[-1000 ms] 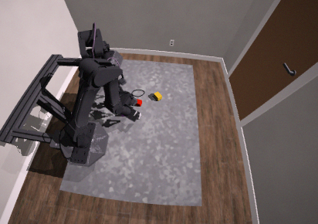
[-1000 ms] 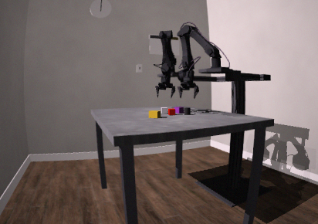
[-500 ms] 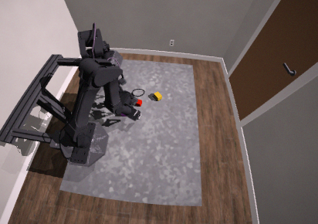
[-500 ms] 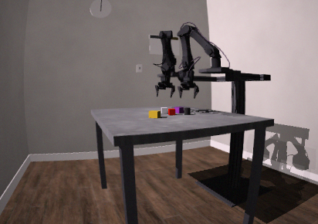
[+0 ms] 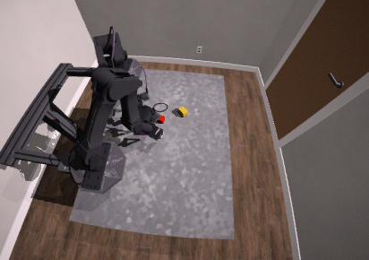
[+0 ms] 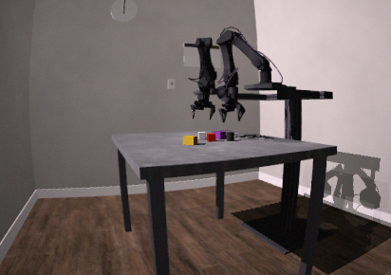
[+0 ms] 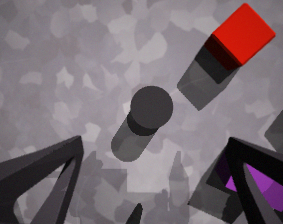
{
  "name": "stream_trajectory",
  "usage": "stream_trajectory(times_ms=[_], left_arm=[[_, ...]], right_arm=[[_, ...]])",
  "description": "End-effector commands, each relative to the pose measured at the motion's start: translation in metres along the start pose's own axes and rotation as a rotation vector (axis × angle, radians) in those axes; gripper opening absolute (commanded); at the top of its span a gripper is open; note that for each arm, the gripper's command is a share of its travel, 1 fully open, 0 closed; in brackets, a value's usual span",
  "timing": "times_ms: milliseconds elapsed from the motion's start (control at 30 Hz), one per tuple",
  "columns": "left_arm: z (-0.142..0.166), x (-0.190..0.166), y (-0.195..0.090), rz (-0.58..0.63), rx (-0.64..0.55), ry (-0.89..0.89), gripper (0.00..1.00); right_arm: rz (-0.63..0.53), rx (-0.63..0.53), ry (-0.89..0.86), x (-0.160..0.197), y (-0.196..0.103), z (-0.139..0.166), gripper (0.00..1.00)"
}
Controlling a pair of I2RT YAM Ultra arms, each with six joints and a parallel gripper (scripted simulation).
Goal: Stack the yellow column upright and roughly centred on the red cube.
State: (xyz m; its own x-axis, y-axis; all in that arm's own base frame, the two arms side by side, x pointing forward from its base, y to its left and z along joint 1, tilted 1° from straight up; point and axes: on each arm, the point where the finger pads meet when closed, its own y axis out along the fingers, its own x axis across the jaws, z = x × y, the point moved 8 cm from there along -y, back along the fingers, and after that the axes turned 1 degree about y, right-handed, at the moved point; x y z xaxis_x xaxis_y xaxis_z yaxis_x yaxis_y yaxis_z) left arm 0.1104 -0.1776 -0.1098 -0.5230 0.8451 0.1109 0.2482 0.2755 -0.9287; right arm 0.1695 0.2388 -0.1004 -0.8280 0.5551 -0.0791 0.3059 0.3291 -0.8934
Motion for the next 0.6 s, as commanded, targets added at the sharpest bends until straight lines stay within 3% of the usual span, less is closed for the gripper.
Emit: stream_trajectory(times_ms=[0, 67, 567], left_arm=[[-0.008, 0.001, 0.004, 0.07, 0.069, 0.198, 1.0], [-0.008, 0.001, 0.004, 0.07, 0.069, 0.198, 1.0], [-0.035, 0.0, 0.021, 0.321, 0.109, 0.673, 1.0]], right_arm=[[0.002, -0.025, 0.008, 0.0, -0.001, -0.003, 1.0], [0.002, -0.025, 0.008, 0.0, -0.001, -0.003, 1.0], [0.002, -0.025, 0.008, 0.0, -0.001, -0.003, 1.0]])
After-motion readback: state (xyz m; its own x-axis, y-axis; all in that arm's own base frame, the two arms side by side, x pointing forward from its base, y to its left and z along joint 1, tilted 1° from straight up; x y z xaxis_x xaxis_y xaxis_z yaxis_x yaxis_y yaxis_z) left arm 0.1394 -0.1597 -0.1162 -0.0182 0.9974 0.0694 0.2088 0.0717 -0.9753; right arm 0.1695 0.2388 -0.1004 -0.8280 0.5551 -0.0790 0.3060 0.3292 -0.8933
